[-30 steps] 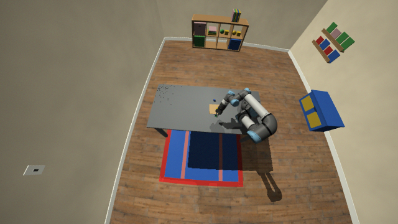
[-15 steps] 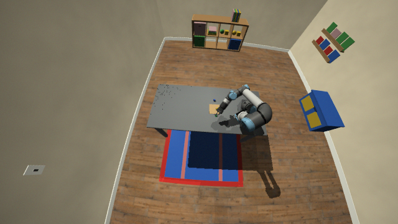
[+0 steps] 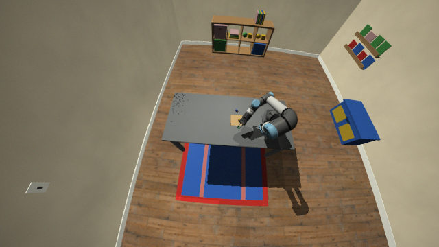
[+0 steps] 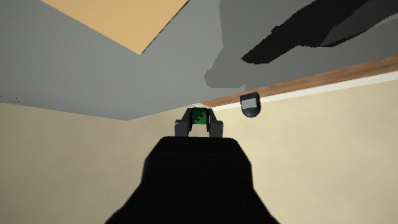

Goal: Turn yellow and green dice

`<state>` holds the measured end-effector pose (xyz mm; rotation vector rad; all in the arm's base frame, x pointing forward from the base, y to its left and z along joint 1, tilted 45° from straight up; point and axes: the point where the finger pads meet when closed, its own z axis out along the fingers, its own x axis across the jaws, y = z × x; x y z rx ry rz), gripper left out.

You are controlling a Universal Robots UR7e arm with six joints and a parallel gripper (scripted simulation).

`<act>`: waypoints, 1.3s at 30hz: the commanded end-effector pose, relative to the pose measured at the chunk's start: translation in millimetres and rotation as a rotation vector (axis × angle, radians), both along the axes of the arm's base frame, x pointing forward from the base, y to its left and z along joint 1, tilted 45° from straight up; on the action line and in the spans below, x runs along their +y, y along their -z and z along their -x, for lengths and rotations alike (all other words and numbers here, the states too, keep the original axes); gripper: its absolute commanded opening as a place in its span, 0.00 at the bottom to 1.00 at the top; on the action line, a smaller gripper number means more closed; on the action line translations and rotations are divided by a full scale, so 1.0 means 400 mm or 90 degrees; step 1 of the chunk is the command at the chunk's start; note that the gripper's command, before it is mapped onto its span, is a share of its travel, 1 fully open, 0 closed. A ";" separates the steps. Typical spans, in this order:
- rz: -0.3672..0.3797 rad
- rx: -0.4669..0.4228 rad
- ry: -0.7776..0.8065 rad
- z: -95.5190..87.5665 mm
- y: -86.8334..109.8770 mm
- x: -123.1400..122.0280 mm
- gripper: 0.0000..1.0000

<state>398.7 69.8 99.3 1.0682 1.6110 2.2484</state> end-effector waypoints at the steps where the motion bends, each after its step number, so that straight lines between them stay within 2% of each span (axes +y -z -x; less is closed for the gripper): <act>1: -0.001 -0.002 0.002 0.000 0.000 -0.001 0.40; 10: -0.001 -0.002 0.000 -0.002 0.010 0.010 0.40; 30: -0.001 -0.002 0.000 -0.016 0.116 0.117 0.40; 39: -0.001 -0.002 0.000 -0.018 0.131 0.132 0.40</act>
